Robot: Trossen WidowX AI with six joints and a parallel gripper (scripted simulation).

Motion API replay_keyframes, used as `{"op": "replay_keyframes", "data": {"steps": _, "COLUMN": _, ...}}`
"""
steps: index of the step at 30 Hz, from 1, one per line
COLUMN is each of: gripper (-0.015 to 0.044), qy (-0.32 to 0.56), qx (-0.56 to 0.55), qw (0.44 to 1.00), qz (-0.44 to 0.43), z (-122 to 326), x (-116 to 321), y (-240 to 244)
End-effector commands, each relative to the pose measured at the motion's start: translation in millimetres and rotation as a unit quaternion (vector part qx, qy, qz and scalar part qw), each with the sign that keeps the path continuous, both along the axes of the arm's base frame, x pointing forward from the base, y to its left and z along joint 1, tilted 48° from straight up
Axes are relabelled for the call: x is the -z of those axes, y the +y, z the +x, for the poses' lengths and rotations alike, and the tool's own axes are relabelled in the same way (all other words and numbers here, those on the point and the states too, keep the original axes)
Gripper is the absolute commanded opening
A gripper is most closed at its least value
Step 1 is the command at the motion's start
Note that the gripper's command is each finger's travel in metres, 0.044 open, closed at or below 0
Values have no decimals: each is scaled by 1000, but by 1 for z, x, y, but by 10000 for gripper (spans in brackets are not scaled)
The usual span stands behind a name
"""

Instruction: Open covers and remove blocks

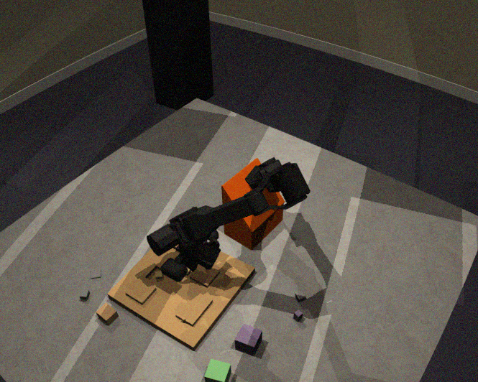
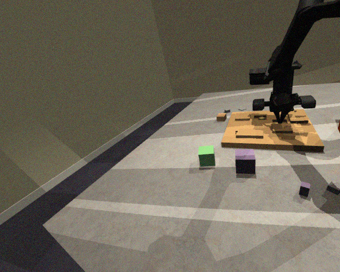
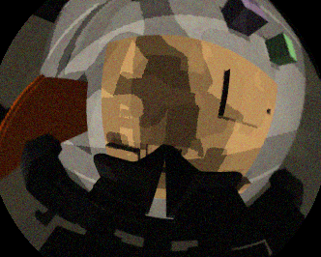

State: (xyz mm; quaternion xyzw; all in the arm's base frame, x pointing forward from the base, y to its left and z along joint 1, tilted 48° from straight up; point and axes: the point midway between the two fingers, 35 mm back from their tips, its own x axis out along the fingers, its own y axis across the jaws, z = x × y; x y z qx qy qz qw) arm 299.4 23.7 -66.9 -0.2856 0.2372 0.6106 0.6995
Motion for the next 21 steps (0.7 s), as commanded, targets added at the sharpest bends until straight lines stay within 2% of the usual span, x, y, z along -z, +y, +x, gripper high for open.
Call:
{"op": "replay_keyframes", "data": {"steps": 1, "gripper": 0, "qy": 0, "qx": -1, "qw": 1000, "qz": 3, "z": -3, "x": -5, "y": 6}}
{"op": "replay_keyframes", "data": {"steps": 21, "gripper": 0, "qy": 0, "qx": -1, "qw": 1000, "qz": 2, "z": -4, "x": -20, "y": -6}}
